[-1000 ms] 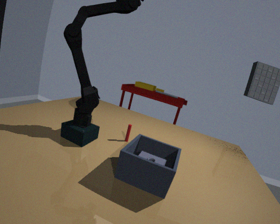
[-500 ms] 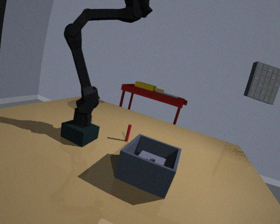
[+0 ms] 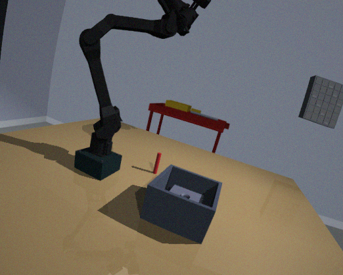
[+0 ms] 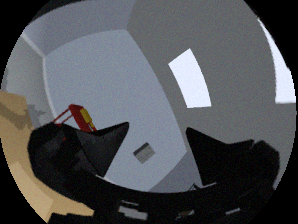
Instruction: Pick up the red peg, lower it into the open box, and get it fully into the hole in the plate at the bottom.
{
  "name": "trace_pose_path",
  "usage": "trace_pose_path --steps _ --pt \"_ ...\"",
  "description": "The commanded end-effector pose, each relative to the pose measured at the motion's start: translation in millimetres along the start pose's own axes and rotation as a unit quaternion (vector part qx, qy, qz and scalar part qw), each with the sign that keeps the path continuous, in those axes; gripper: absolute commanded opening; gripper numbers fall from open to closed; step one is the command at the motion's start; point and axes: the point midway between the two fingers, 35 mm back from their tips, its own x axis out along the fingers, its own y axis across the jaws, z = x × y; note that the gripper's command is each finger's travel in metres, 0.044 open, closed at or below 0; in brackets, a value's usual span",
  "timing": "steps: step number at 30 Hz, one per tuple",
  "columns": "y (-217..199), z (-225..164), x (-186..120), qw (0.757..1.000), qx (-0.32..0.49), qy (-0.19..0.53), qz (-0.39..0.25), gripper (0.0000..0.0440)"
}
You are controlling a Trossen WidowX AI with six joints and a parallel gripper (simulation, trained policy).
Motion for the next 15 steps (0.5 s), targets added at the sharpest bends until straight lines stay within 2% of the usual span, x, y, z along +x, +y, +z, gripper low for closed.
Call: trace_pose_path --steps 1,8,15 --pt "4 -22 -3 0.998 0.039 0.038 -0.01 0.044" --pt "18 -69 -14 0.984 0.123 0.122 -0.029 0.044" --pt "36 -114 -31 0.956 0.202 0.207 -0.05 0.044"
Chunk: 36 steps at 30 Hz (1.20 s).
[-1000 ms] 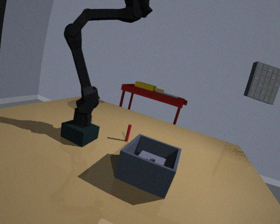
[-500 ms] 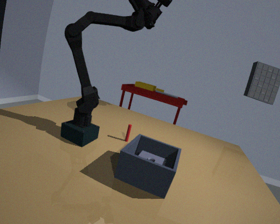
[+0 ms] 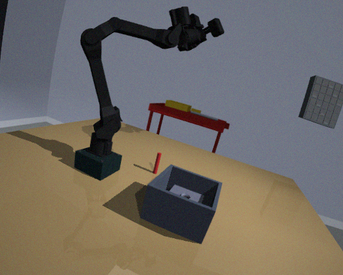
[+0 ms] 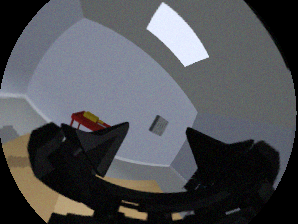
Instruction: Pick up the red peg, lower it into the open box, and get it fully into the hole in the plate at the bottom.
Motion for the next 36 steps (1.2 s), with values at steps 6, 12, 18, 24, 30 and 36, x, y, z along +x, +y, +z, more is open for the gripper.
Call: trace_pose_path --steps 6,12,18,24,30,36 --pt "3 -60 -6 0.99 0.093 0.101 -0.031 0.044" --pt "8 -103 -18 0.97 0.158 0.175 -0.056 0.044" --pt "16 -143 -34 0.94 0.219 0.248 -0.085 0.044" --pt "25 -180 -56 0.9 0.275 0.318 -0.117 0.044" --pt "36 -214 -82 0.85 0.325 0.384 -0.154 0.044" --pt "46 -243 -112 0.792 0.369 0.445 -0.197 0.044"
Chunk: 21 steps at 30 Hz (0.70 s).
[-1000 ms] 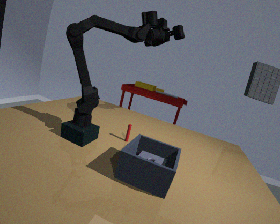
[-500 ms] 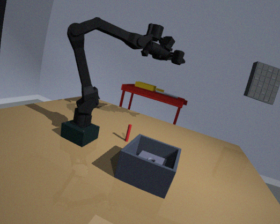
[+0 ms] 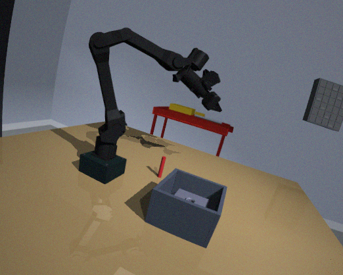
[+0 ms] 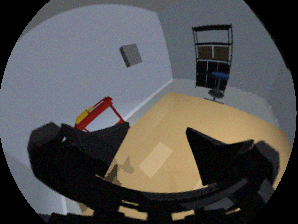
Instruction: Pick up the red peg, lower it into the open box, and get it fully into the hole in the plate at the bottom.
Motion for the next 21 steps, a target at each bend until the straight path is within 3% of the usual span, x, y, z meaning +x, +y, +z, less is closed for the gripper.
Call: trace_pose_path --steps 1,11,21 --pt "-13 -18 2 0.998 0.034 0.032 -0.029 0.044" --pt "-51 -74 -3 0.974 0.138 0.129 -0.124 0.044" --pt "-83 -123 -22 0.921 0.238 0.204 -0.232 0.044"
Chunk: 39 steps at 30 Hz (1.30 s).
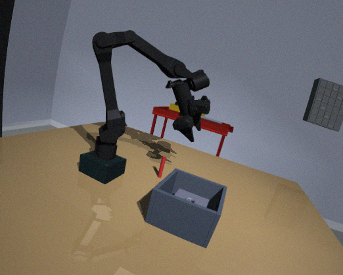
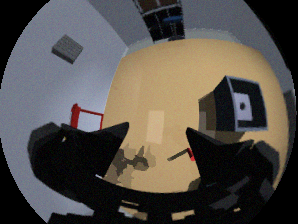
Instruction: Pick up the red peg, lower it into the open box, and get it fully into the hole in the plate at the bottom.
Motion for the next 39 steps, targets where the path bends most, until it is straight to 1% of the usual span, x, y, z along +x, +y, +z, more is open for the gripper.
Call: trace_pose_path --steps 1,8,14,18,24,32,34,35,39 --pt "-17 -9 3 0.998 0.037 0.02 -0.038 0.044" --pt "-51 -30 7 0.984 0.115 0.061 -0.12 0.044" --pt "-76 -50 12 0.962 0.18 0.086 -0.188 0.044" --pt "-89 -61 18 0.947 0.216 0.094 -0.221 0.044" --pt "-102 -76 34 0.93 0.258 0.093 -0.244 0.044" --pt "-114 -93 58 0.918 0.301 0.081 -0.246 0.0439" --pt "-117 -97 63 0.915 0.31 0.079 -0.246 0.0424" --pt "-118 -99 65 0.913 0.315 0.079 -0.246 0.0406" --pt "-122 -106 67 0.904 0.334 0.087 -0.253 0.031"
